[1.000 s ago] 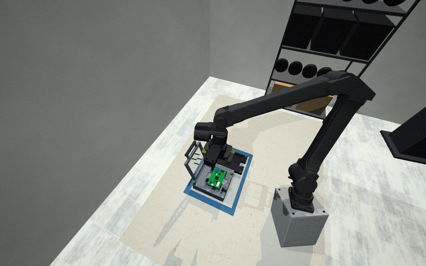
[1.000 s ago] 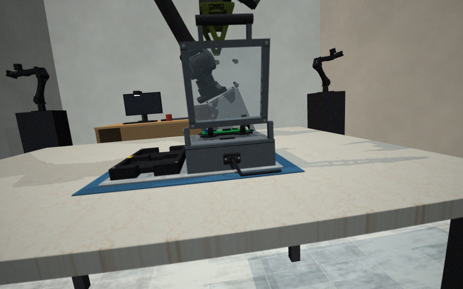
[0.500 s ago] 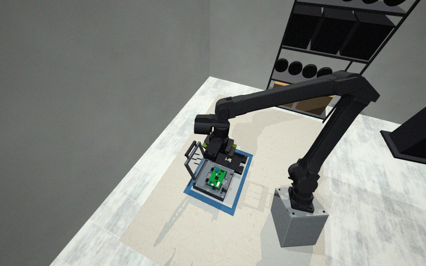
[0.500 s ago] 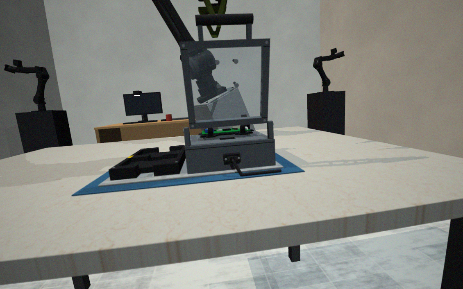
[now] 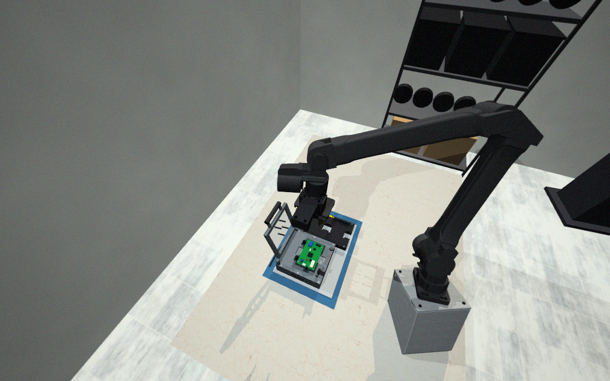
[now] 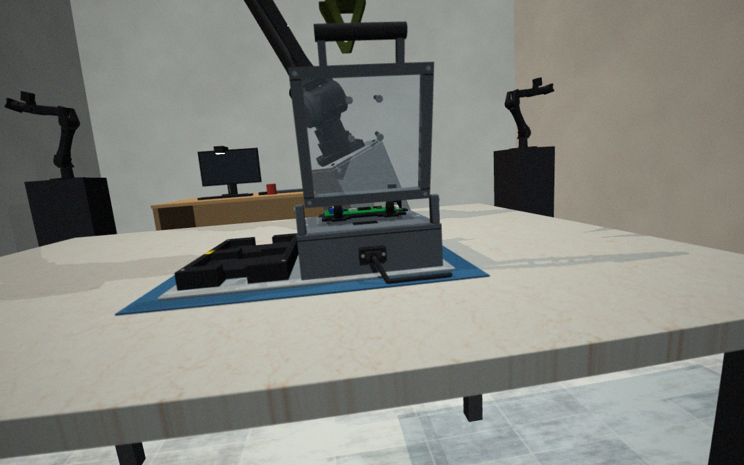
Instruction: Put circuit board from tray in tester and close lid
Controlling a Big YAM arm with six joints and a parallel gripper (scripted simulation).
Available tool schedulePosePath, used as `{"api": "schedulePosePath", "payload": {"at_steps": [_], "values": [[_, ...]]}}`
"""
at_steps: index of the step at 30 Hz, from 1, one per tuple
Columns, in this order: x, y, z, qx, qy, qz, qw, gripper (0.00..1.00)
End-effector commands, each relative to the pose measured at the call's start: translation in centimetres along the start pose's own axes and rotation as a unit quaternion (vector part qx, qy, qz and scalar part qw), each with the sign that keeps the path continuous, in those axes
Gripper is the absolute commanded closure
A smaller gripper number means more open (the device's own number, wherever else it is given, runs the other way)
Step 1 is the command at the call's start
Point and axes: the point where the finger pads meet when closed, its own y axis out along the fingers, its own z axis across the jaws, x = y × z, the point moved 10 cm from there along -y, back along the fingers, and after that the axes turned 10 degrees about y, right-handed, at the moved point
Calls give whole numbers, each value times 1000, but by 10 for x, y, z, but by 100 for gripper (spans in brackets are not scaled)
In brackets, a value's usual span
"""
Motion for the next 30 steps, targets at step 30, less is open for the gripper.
{"api": "schedulePosePath", "payload": {"at_steps": [30], "values": [[5,-4,1,1,-1,1,1000,52]]}}
